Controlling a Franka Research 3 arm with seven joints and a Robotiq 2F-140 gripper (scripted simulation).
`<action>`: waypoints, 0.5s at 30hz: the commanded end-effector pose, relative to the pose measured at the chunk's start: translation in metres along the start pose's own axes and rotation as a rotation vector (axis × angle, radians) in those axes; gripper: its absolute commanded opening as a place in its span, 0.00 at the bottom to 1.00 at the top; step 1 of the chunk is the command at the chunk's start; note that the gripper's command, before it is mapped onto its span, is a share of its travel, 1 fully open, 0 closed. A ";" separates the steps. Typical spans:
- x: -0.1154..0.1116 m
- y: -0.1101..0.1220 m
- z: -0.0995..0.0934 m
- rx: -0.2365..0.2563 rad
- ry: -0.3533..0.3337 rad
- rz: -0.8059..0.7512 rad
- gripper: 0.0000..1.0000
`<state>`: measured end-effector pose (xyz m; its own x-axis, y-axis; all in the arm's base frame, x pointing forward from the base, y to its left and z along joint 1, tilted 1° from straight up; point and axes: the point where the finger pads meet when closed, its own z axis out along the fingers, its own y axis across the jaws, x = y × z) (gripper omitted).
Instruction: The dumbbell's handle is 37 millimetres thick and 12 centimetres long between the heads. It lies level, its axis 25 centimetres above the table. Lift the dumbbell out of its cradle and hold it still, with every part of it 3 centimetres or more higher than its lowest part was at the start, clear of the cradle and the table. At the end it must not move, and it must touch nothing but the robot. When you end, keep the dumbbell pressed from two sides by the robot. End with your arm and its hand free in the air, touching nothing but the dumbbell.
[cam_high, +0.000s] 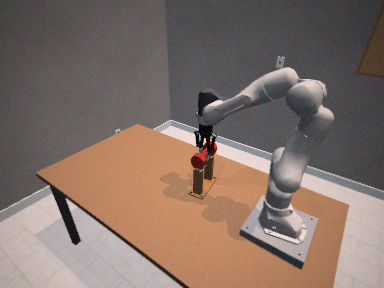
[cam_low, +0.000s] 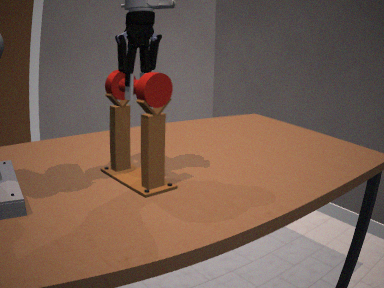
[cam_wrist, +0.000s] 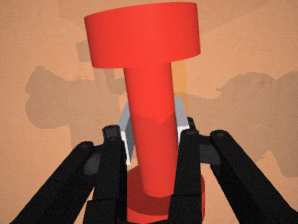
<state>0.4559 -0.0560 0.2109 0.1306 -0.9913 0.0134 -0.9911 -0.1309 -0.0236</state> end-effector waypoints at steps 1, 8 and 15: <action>-0.002 0.000 0.001 -0.002 -0.003 -0.004 0.00; -0.002 0.000 -0.002 -0.002 -0.003 -0.004 0.00; -0.002 0.000 -0.008 -0.002 -0.003 -0.004 0.00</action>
<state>0.4544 -0.0560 0.2123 0.1311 -0.9913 0.0130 -0.9912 -0.1313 -0.0173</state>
